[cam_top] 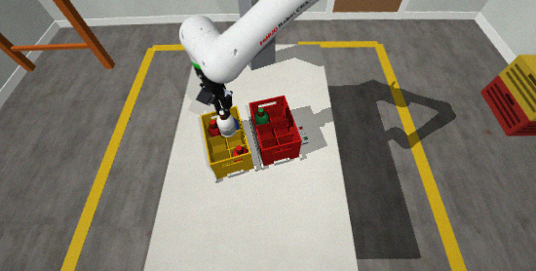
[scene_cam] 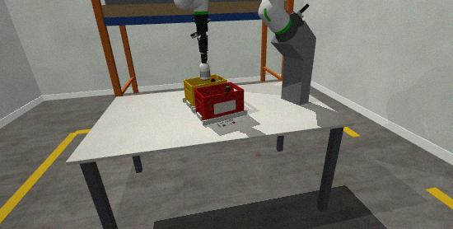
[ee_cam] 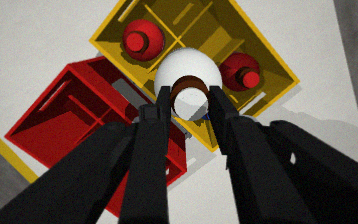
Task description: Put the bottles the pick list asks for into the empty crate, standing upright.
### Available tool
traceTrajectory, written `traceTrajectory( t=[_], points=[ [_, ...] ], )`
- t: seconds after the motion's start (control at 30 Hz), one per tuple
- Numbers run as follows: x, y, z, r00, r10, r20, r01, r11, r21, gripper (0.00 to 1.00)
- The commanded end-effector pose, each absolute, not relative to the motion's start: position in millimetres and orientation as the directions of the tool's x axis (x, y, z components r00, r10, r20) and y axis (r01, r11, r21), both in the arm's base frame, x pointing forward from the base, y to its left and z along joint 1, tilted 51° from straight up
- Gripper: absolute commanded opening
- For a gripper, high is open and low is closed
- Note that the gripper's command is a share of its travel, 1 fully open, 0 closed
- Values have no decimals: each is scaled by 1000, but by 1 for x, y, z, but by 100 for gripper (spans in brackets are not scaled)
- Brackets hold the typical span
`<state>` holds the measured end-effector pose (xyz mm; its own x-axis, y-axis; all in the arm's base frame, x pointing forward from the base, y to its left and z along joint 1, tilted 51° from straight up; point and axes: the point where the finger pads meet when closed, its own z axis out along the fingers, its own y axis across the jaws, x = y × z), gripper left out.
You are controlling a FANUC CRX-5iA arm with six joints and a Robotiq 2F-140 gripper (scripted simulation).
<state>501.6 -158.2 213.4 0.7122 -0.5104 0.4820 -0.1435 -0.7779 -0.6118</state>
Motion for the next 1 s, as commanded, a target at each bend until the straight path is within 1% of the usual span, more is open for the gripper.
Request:
traceTrajectory(
  t=[0.0,0.97],
  points=[
    [499,-154,215,711,-510,483,-144,-779,-611,10],
    [480,-108,220,711,-510,483,-144,-779,-611,10]
  ],
)
